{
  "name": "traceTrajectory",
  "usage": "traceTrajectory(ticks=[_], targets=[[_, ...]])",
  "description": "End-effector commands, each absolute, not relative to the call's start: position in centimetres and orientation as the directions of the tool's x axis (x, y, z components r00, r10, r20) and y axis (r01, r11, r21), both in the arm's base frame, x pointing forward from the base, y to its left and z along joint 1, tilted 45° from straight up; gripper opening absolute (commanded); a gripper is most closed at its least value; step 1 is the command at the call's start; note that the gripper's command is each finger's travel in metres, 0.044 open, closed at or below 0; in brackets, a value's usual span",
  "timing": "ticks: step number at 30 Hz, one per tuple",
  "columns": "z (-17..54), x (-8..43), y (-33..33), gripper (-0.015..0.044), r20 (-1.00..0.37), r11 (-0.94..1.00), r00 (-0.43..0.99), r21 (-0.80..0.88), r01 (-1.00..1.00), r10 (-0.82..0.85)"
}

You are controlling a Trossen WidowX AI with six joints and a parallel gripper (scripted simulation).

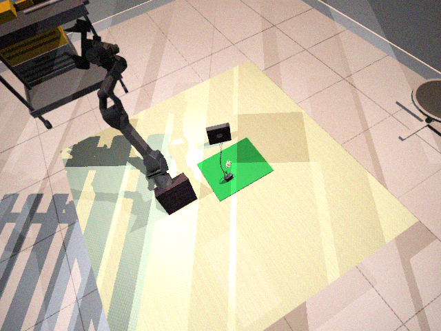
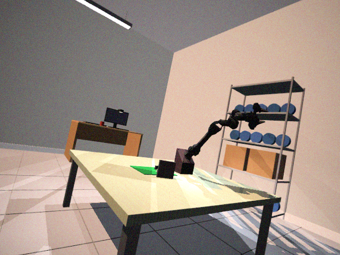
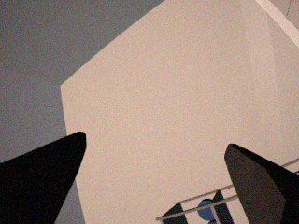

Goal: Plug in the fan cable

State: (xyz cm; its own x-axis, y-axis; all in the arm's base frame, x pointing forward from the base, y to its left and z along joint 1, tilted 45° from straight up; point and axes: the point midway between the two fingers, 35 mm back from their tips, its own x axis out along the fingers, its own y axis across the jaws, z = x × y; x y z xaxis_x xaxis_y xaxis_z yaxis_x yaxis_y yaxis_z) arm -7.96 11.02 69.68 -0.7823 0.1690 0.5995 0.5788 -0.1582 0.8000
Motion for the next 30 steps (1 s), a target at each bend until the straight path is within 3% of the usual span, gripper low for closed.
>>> traceTrajectory(ticks=[1,5,8,15,22,25,30], targets=[[69.7,-8.0,11.0,0.0426,0.599,-0.158,-0.782,0.800,0.579,0.169],[69.7,-7.9,11.2,0.0440,0.601,-0.150,-0.780,0.799,0.582,0.173],[69.7,-6.4,13.2,0.0440,0.625,-0.037,-0.743,0.771,0.636,0.237],[69.0,-0.4,19.4,0.0440,0.676,0.277,-0.587,0.519,0.809,0.446],[66.2,7.3,25.1,0.0440,0.652,0.497,-0.393,0.029,0.867,0.649],[64.1,11.4,27.5,0.0440,0.615,0.535,-0.292,-0.254,0.806,0.732],[60.9,16.7,29.6,0.0440,0.552,0.509,-0.159,-0.567,0.647,0.818]])
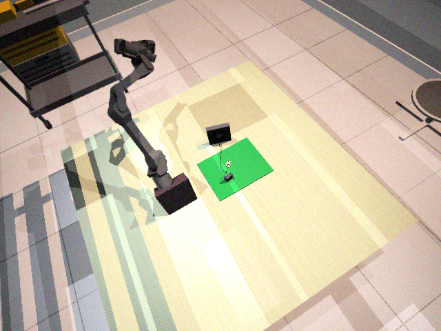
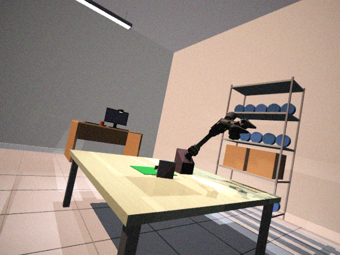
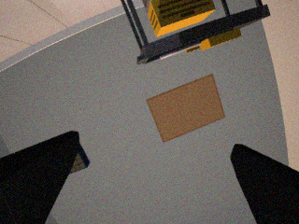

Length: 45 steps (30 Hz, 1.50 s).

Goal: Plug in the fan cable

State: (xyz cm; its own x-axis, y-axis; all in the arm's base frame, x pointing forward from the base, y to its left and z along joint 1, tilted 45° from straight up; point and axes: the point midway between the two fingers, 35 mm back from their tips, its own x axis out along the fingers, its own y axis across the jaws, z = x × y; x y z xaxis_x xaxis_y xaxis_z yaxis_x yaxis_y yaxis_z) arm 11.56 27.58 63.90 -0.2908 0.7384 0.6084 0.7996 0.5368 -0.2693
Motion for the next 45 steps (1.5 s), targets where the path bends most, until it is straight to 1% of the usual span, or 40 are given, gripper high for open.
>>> traceTrajectory(ticks=[1,5,8,11,15,18,21,24,26,27,30,32,35,40,43,45], targets=[[60.1,17.9,29.9,0.0440,0.537,0.497,-0.131,-0.624,0.602,0.833],[56.9,22.4,30.8,0.0440,0.466,0.438,-0.017,-0.818,0.372,0.885],[54.2,25.6,31.3,0.0440,0.404,0.391,0.064,-0.908,0.153,0.913],[51.5,28.5,31.4,0.0440,0.339,0.350,0.137,-0.934,-0.069,0.931],[47.6,32.0,30.8,0.0440,0.243,0.307,0.222,-0.892,-0.331,0.944],[44.5,34.5,29.9,0.0440,0.161,0.288,0.279,-0.808,-0.514,0.947],[41.4,36.8,29.1,0.0440,0.085,0.303,0.332,-0.658,-0.689,0.939],[38.2,38.8,28.0,0.0440,0.007,0.336,0.377,-0.467,-0.818,0.926],[35.4,40.3,26.9,0.0440,-0.062,0.378,0.409,-0.277,-0.883,0.910],[34.0,41.0,26.3,0.0440,-0.096,0.402,0.423,-0.178,-0.898,0.901],[31.0,42.2,24.9,0.0440,-0.171,0.459,0.446,0.041,-0.888,0.879],[28.9,42.9,23.9,0.0440,-0.220,0.497,0.457,0.186,-0.848,0.862],[25.8,43.7,22.3,0.0440,-0.295,0.550,0.466,0.392,-0.738,0.835],[20.7,44.4,19.3,0.0440,-0.414,0.606,0.460,0.667,-0.434,0.786],[17.8,44.3,17.5,0.0440,-0.481,0.607,0.444,0.768,-0.203,0.756],[15.9,44.2,16.2,0.0440,-0.523,0.598,0.433,0.800,-0.049,0.734]])
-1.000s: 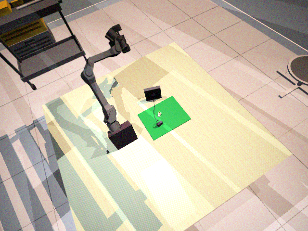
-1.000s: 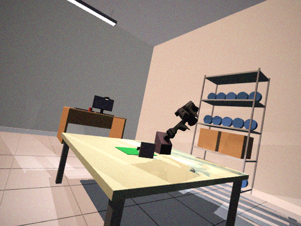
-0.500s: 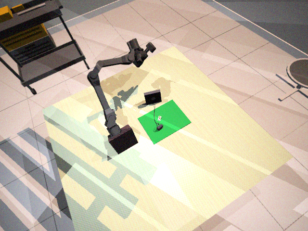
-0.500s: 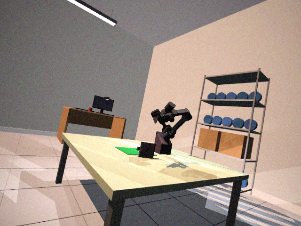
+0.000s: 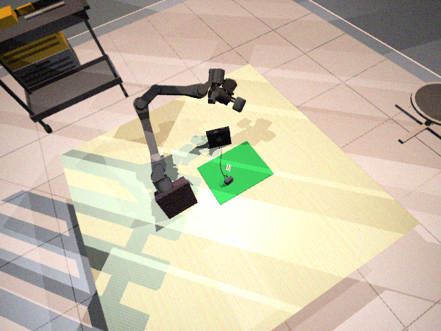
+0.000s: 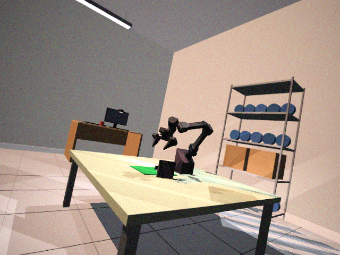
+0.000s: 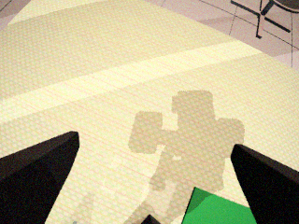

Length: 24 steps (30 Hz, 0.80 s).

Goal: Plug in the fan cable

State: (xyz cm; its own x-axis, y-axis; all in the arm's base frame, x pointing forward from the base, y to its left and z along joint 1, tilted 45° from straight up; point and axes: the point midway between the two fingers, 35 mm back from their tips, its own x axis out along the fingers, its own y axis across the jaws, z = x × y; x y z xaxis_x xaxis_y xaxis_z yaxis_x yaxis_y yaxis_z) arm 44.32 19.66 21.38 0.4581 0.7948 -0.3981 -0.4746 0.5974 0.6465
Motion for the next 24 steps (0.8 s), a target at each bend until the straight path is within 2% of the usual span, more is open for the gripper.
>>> traceTrajectory(ticks=[1,8,11,13,19,24], targets=[[15.0,44.1,15.6,0.0440,-0.544,0.593,0.428,0.805,0.023,0.722],[9.2,42.3,11.5,0.0440,-0.668,0.449,0.355,0.720,0.529,0.653],[5.8,40.4,9.1,0.0440,-0.725,0.247,0.274,0.523,0.816,0.631],[4.4,39.3,8.0,0.0440,-0.745,0.137,0.233,0.399,0.906,0.625],[1.1,35.8,5.4,0.0440,-0.776,-0.194,0.109,-0.018,0.981,0.622],[-1.0,32.5,3.7,0.0440,-0.770,-0.447,0.000,-0.370,0.815,0.638]])
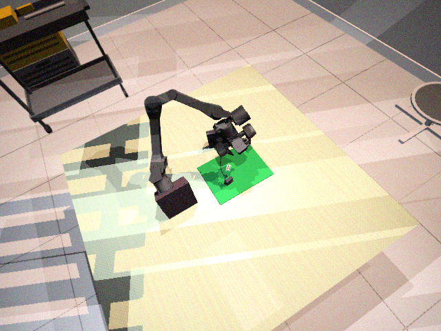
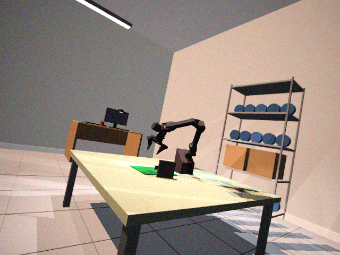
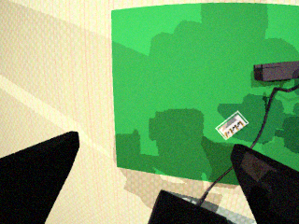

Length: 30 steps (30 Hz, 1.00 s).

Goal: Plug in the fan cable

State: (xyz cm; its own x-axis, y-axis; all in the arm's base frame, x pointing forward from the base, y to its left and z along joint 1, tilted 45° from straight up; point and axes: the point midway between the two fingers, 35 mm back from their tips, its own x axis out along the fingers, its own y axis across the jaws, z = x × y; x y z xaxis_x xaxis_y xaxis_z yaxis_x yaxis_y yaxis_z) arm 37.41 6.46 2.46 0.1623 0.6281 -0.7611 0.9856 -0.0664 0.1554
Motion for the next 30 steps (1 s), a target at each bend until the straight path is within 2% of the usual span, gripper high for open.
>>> traceTrajectory(ticks=[1,5,8,24,30], targets=[[-1.4,31.8,3.4,0.0440,-0.766,-0.489,-0.022,-0.432,0.758,0.643],[-2.4,28.9,2.4,0.0440,-0.735,-0.620,-0.104,-0.631,0.466,0.670],[-2.7,27.6,2.1,0.0440,-0.714,-0.657,-0.140,-0.690,0.305,0.686],[-2.9,27.6,2.3,0.0440,-0.715,-0.657,-0.140,-0.690,0.305,0.685],[-7.0,26.8,6.3,0.0440,-0.713,-0.655,-0.140,-0.691,0.305,0.687]])
